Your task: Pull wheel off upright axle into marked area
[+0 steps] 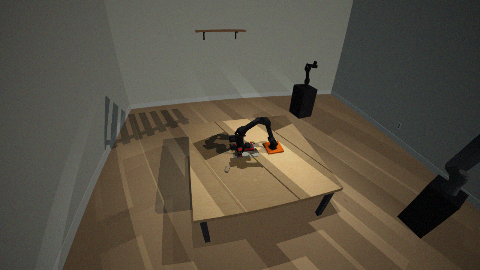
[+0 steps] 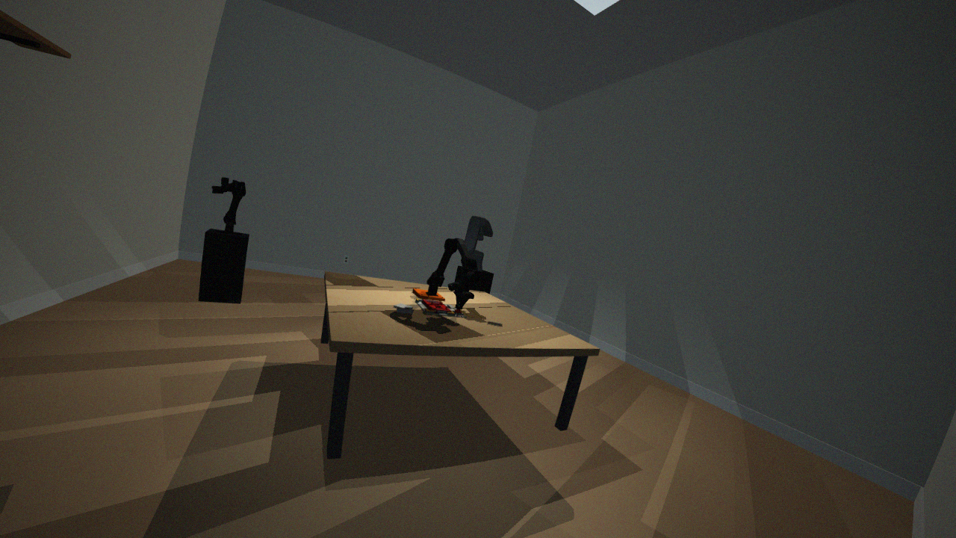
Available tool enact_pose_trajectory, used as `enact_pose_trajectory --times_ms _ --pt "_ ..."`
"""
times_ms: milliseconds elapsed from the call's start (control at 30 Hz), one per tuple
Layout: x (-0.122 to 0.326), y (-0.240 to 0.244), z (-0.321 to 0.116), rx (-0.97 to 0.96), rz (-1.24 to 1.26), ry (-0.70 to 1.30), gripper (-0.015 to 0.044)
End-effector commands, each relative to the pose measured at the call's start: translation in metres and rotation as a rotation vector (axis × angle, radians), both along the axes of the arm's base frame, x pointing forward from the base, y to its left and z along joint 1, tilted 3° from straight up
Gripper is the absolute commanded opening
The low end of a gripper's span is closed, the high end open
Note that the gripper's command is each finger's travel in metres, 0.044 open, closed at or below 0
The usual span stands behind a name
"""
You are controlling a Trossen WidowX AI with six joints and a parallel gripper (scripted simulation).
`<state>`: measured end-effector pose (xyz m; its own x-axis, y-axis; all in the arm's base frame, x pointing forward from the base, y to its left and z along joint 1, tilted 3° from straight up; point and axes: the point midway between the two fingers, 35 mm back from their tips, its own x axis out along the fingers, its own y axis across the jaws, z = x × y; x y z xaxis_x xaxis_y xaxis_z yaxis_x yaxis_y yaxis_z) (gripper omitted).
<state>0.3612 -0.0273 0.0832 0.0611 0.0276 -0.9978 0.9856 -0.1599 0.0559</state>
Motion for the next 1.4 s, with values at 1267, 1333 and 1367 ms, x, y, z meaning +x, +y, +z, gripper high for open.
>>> enact_pose_trajectory --times_ms 1267,1333,1367 --pt "-0.002 -0.001 0.02 -0.003 -0.002 -0.007 0.0" --pt "-0.002 -0.001 0.021 -0.003 -0.002 -0.007 0.0" --pt "-0.002 -0.001 0.021 -0.003 -0.002 -0.007 0.0"
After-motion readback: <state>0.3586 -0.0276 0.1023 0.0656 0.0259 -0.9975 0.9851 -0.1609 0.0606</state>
